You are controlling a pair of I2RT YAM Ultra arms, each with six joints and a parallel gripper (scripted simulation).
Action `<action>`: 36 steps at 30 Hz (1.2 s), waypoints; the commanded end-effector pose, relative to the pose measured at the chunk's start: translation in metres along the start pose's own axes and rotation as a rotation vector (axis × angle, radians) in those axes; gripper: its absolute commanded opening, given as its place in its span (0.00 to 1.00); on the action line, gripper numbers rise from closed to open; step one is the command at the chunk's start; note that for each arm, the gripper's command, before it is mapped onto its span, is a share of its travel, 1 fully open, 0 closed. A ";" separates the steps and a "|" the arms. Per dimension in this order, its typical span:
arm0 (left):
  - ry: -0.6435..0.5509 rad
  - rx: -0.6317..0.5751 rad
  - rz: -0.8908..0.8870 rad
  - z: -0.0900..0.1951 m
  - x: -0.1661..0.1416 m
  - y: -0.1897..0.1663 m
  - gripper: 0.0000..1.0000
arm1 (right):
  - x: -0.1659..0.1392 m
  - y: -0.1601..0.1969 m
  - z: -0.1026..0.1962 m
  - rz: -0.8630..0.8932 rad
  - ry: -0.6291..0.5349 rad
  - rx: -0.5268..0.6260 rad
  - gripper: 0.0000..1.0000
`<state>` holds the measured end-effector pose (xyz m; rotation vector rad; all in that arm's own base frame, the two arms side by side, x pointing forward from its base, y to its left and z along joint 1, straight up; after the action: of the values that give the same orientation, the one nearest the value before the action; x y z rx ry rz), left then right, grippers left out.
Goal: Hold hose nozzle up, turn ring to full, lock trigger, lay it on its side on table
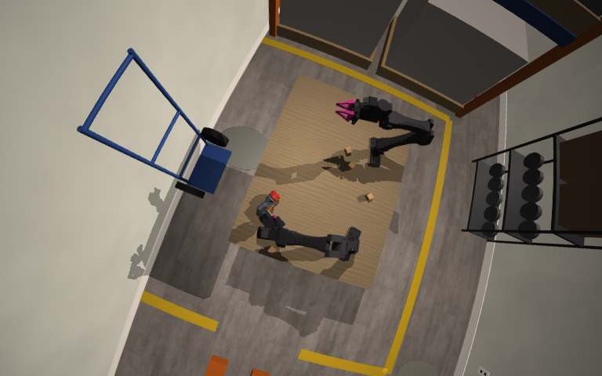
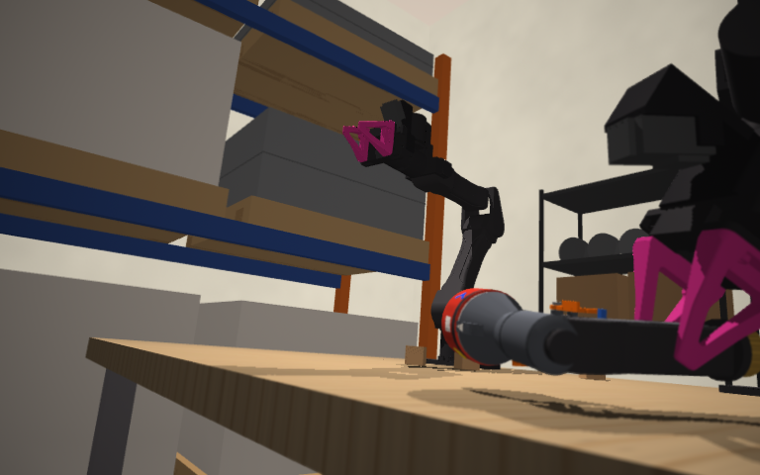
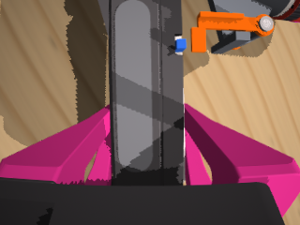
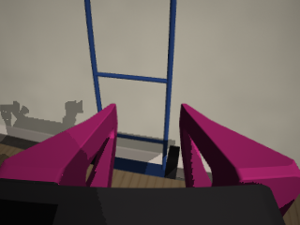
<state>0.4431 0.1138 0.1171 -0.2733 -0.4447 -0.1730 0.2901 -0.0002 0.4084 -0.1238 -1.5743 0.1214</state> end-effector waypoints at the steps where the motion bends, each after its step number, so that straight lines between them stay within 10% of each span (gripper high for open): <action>1: -0.071 -0.024 -0.035 0.000 0.008 -0.005 0.35 | 0.026 -0.008 0.005 0.005 -0.079 -0.028 0.37; 27: -0.071 -0.027 -0.038 -0.019 0.003 -0.004 0.35 | 0.026 -0.008 0.005 0.005 -0.079 -0.028 0.37; 28: -0.144 0.009 -0.057 0.008 0.021 0.002 0.50 | 0.026 -0.008 0.005 0.005 -0.079 -0.028 0.37; 36: -0.105 -0.008 -0.043 -0.011 0.011 0.008 0.50 | 0.026 -0.008 0.005 0.005 -0.079 -0.028 0.37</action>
<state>0.4488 0.1131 0.1016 -0.2834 -0.4974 -0.1900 0.2901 -0.0002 0.4084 -0.1238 -1.5743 0.1214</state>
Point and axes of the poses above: on each arm, the point where the finger pads meet when closed, its own z axis back along the fingers, its own y axis across the jaws, x = y × z, the point moved 9 cm from there along z, back along the fingers, and after that the axes turned 9 degrees about z, right-handed, at the moved point
